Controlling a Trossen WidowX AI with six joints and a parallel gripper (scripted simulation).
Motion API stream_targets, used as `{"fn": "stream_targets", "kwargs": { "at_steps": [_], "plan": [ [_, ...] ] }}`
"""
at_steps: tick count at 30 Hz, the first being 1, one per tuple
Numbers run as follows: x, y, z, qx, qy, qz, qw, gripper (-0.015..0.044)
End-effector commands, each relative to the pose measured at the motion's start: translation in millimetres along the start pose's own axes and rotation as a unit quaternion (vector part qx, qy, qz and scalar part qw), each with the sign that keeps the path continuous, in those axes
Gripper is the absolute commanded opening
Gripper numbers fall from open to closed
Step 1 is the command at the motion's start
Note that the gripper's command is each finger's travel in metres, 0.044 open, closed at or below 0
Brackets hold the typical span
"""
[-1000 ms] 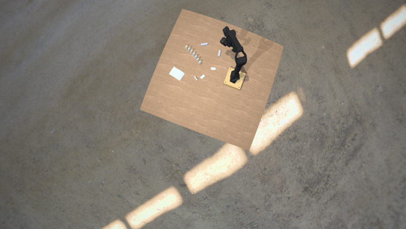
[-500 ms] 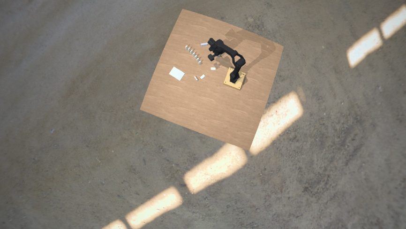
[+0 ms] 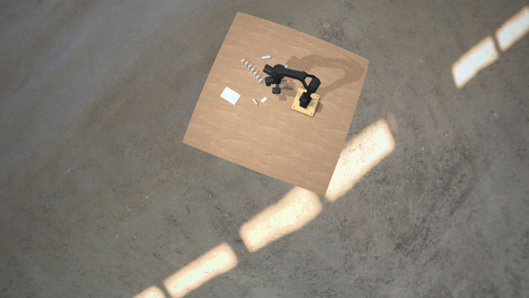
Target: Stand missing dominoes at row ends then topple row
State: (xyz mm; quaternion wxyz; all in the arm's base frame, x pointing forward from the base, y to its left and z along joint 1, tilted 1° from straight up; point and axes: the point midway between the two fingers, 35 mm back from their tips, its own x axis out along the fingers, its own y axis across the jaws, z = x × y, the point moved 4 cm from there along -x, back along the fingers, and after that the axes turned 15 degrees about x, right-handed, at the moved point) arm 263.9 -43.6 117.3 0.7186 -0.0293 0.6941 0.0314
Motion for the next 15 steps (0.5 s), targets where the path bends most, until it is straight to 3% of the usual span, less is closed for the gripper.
{"fn": "stream_targets", "kwargs": {
  "at_steps": [1, 8, 15],
  "plan": [
    [1.5, 1.8, -0.2, -0.012, -0.003, 0.002, 1.000, 0.0440],
    [59.5, 2.2, 0.0, -0.012, -0.003, 0.002, 1.000, 0.0440],
    [67.9, 3.7, -2.9, -0.012, -0.003, 0.002, 1.000, 0.0440]
  ]
}}
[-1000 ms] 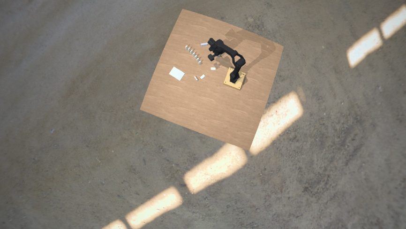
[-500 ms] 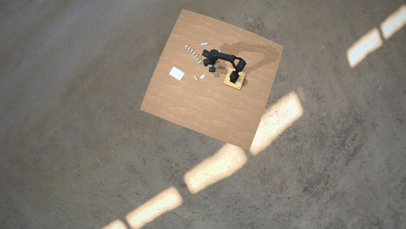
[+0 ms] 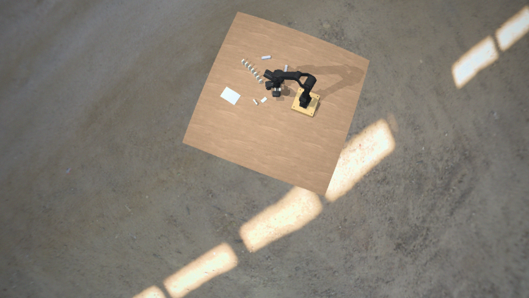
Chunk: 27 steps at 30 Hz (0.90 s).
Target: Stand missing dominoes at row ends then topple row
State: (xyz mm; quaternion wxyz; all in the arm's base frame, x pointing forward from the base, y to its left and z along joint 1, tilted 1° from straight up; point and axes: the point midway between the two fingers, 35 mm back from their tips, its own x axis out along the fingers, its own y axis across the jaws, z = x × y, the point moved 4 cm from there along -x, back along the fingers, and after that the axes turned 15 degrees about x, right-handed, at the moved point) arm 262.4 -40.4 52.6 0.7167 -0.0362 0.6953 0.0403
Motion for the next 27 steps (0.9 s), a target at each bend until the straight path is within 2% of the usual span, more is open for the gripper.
{"fn": "stream_targets", "kwargs": {
  "at_steps": [1, 13, 25, 27],
  "plan": [
    [4.9, 0.5, 0.6, -0.001, -0.005, 0.000, 1.000, 0.0440],
    [15.8, 0.7, 0.3, -0.001, -0.005, 0.000, 1.000, 0.0440],
    [15.8, 0.7, 0.3, -0.001, -0.005, 0.000, 1.000, 0.0125],
    [15.8, 0.7, 0.3, -0.001, -0.005, 0.000, 1.000, 0.0107]
  ]
}}
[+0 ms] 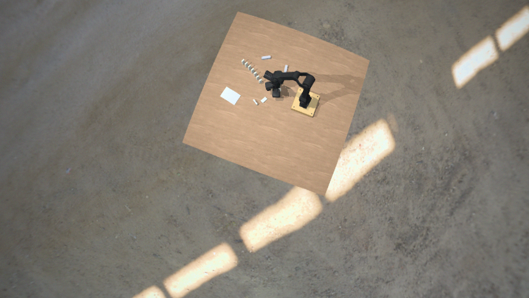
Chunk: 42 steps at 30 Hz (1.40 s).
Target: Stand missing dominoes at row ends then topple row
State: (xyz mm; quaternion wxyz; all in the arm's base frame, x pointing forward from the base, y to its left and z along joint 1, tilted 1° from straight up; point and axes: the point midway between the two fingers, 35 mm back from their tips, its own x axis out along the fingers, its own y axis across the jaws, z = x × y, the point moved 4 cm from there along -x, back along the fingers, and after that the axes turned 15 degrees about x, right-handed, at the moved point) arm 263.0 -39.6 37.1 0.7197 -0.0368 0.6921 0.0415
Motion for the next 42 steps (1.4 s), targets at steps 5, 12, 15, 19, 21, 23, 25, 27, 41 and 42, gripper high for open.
{"fn": "stream_targets", "kwargs": {
  "at_steps": [5, 12, 15, 19, 21, 23, 25, 27, 41, 42],
  "plan": [
    [0.3, 0.1, 0.1, 0.001, 0.000, 0.000, 1.000, 0.0107],
    [-28.2, -0.9, 1.7, 0.001, -0.001, 0.000, 1.000, 0.0107],
    [-63.3, -2.0, 3.6, 0.001, -0.001, 0.000, 1.000, 0.0107],
    [-110.3, -3.5, 6.1, 0.001, -0.001, 0.000, 1.000, 0.0107],
    [-133.8, -4.2, 7.3, 0.001, -0.001, 0.000, 1.000, 0.0107],
    [-153.8, -4.8, 8.2, 0.001, -0.001, 0.000, 1.000, 0.0107],
    [-160.6, -5.0, 8.6, 0.001, -0.001, 0.000, 1.000, 0.0107],
    [-160.6, -5.0, 8.6, 0.001, -0.001, 0.000, 1.000, 0.0107],
    [-160.5, -39.2, -27.8, 0.612, -0.001, -0.002, 0.791, 0.0107],
    [-160.5, -41.3, -30.6, 0.648, -0.001, -0.002, 0.761, 0.0107]
  ]
}}
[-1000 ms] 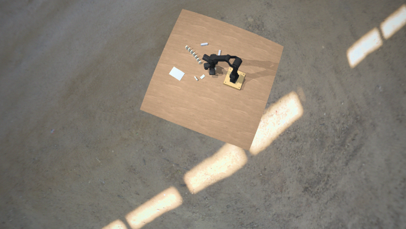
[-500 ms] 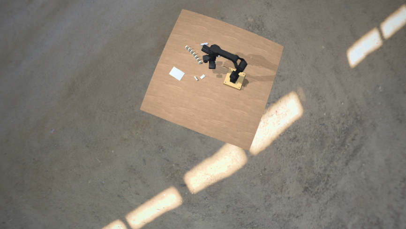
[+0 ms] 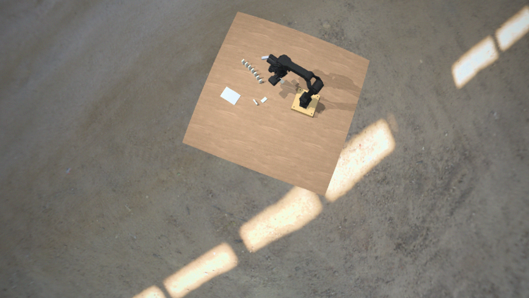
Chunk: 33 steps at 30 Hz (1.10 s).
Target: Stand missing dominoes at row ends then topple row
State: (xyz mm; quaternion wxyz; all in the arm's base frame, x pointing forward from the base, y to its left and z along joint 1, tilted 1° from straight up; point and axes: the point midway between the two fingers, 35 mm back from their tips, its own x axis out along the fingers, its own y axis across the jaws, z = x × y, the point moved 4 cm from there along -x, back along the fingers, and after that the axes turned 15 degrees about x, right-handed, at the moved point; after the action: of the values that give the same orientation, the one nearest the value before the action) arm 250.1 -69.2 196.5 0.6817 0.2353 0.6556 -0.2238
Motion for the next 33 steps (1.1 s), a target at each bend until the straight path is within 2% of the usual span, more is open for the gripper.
{"fn": "stream_targets", "kwargs": {
  "at_steps": [1, 16, 24, 33],
  "plan": [
    [-0.3, -26.5, -5.4, 0.341, 0.001, -0.001, 0.940, 0.0107],
    [0.3, -27.2, -5.8, 0.351, 0.002, -0.003, 0.936, 0.0107],
    [23.8, -28.2, -18.8, 0.404, -0.009, -0.105, 0.909, 0.0107],
    [45.2, -31.7, -34.0, 0.446, -0.063, -0.220, 0.866, 0.0107]
  ]
}}
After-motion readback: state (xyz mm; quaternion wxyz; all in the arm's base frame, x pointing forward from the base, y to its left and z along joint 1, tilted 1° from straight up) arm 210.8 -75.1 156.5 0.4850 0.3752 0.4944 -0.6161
